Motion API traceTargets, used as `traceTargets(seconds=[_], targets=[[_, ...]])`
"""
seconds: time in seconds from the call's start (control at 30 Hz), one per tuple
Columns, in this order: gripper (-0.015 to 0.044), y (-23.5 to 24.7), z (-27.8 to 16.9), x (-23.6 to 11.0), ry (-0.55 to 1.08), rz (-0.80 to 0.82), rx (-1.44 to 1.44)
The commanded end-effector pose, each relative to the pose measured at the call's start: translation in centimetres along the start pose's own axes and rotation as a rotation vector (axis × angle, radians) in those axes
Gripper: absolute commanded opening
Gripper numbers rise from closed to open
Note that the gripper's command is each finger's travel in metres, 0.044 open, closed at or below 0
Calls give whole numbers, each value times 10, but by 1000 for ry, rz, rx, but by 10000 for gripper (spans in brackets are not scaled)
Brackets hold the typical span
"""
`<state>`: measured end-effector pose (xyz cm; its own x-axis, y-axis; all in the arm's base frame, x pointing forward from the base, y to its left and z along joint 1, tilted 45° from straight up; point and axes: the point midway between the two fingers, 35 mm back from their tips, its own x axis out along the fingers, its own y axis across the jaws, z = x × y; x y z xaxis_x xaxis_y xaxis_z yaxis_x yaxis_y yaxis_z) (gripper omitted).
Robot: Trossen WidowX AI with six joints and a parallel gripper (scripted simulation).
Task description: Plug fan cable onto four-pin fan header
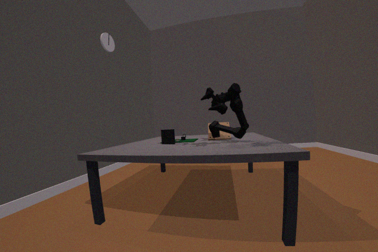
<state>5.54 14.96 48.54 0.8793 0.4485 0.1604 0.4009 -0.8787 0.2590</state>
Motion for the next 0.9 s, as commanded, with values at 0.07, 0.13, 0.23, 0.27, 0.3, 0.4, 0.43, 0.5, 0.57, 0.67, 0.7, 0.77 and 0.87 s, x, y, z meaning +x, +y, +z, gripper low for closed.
traceTargets(seconds=[0.07,0.13,0.23,0.27,0.3,0.4,0.43,0.5,0.57,0.67,0.7,0.77,0.87], targets=[[440,0,0,0,0,0,0],[440,2,0,1,-2,2,24],[440,36,8,10,-27,33,358],[440,50,12,13,-36,48,501],[440,64,17,17,-45,65,644],[440,102,34,27,-64,121,1052],[440,111,39,29,-68,137,1152],[440,129,49,34,-73,169,1332],[440,146,60,39,-77,202,1503],[440,169,77,45,-80,258,1752],[440,176,84,47,-80,278,1835],[440,190,97,52,-78,322,2001],[440,208,115,58,-64,400,2084]])
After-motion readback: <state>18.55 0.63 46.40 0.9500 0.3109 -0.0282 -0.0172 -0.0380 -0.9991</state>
